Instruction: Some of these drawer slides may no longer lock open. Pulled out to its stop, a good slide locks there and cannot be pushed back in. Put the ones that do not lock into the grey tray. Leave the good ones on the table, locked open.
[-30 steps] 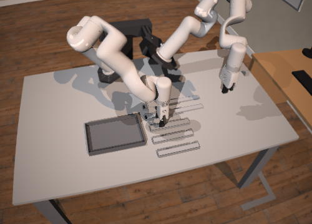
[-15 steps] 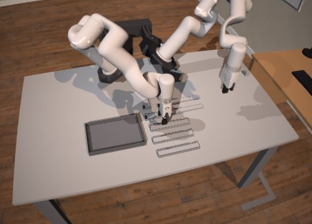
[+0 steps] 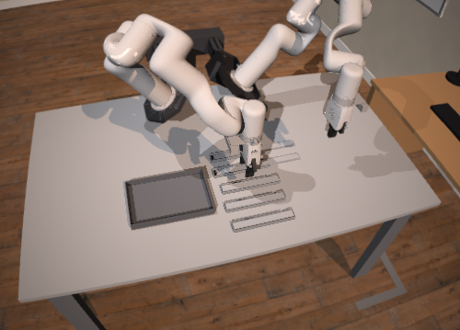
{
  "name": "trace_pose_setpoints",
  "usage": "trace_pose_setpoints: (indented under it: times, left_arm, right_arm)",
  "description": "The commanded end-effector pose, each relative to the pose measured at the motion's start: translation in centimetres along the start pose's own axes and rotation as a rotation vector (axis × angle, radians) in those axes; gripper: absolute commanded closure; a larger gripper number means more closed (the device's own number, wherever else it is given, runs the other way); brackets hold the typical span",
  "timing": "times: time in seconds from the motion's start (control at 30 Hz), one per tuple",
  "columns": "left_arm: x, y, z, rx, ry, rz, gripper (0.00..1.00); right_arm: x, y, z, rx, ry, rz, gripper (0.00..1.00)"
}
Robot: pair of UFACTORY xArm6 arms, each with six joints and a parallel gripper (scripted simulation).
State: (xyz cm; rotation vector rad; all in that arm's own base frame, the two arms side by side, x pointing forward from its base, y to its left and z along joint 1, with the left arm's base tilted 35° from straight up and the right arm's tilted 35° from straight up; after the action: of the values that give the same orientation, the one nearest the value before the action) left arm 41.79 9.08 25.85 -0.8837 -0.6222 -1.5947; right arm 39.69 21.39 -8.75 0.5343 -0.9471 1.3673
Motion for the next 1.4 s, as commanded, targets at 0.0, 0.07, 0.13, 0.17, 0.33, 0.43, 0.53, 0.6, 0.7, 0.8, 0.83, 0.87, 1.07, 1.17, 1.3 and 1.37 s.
trace_pose_setpoints:
  times: [0.0, 0.07, 0.13, 0.17, 0.33, 0.43, 0.53, 0.6, 0.7, 0.8, 0.83, 0.87, 1.07, 1.17, 1.3, 1.37]
  left_arm:
    - [0.1, 0.1, 0.1, 0.001, 0.001, -0.003, 1.00]
    - [0.1, 0.1, 0.1, 0.001, 0.001, -0.003, 1.00]
    - [0.1, 0.1, 0.1, 0.001, 0.001, -0.003, 1.00]
    - [0.1, 0.1, 0.1, 0.001, 0.001, -0.003, 1.00]
    - [0.1, 0.1, 0.1, 0.001, 0.001, -0.003, 1.00]
    - [0.1, 0.1, 0.1, 0.001, 0.001, -0.003, 1.00]
    - [0.1, 0.1, 0.1, 0.001, 0.001, -0.003, 1.00]
    - [0.1, 0.1, 0.1, 0.001, 0.001, -0.003, 1.00]
    - [0.1, 0.1, 0.1, 0.001, 0.001, -0.003, 1.00]
    - [0.1, 0.1, 0.1, 0.001, 0.001, -0.003, 1.00]
    - [0.1, 0.1, 0.1, 0.001, 0.001, -0.003, 1.00]
    - [0.1, 0.1, 0.1, 0.001, 0.001, -0.003, 1.00]
    - [0.1, 0.1, 0.1, 0.001, 0.001, -0.003, 1.00]
    - [0.1, 0.1, 0.1, 0.001, 0.001, -0.003, 1.00]
    - [0.1, 0.1, 0.1, 0.001, 0.001, -0.003, 1.00]
    - [0.1, 0.1, 0.1, 0.001, 0.001, -0.003, 1.00]
  right_arm:
    - [0.9, 0.0, -0.6, -0.001, -0.002, 0.002, 0.33]
    - [1.1, 0.0, -0.8, -0.001, -0.002, 0.002, 0.33]
    - [1.5, 0.1, -1.1, -0.001, -0.003, 0.002, 0.33]
    - [1.6, 0.1, -1.2, -0.001, -0.003, 0.002, 0.33]
    - [1.9, 0.2, -1.5, -0.001, -0.003, 0.002, 0.33]
    - [1.4, 0.2, -1.5, -0.001, -0.003, 0.002, 0.33]
    - [0.5, 0.2, -1.5, -0.001, -0.002, 0.002, 0.33]
    - [0.5, 0.2, -1.5, -0.001, -0.002, 0.002, 0.33]
    - [-0.8, 0.2, -1.6, -0.001, -0.002, 0.002, 0.33]
    - [-2.3, 0.2, -1.6, -0.001, -0.002, 0.002, 0.33]
    - [-2.8, 0.2, -1.6, -0.001, -0.002, 0.002, 0.33]
    - [-3.3, 0.2, -1.7, -0.001, -0.002, 0.002, 0.33]
    - [-5.8, 0.3, -1.7, -0.001, -0.002, 0.002, 0.33]
    - [-6.1, 0.3, -1.8, -0.001, -0.002, 0.002, 0.33]
    - [-6.5, 0.3, -1.8, -0.001, -0.002, 0.002, 0.33]
    - [-6.6, 0.3, -1.8, -0.001, -0.002, 0.002, 0.33]
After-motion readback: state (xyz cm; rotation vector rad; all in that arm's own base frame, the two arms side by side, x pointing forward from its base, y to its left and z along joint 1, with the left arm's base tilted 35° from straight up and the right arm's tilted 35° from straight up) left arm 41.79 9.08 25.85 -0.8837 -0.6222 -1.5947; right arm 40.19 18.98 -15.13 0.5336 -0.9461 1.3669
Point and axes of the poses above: on each arm, the point where the finger pads meet when closed, its own x axis back along the fingers, its own y axis across the jaws, z = x × y, the point moved 8 cm from there along x, back along the fingers, and after that the axes turned 13 degrees about -x, right-handed, at the moved point
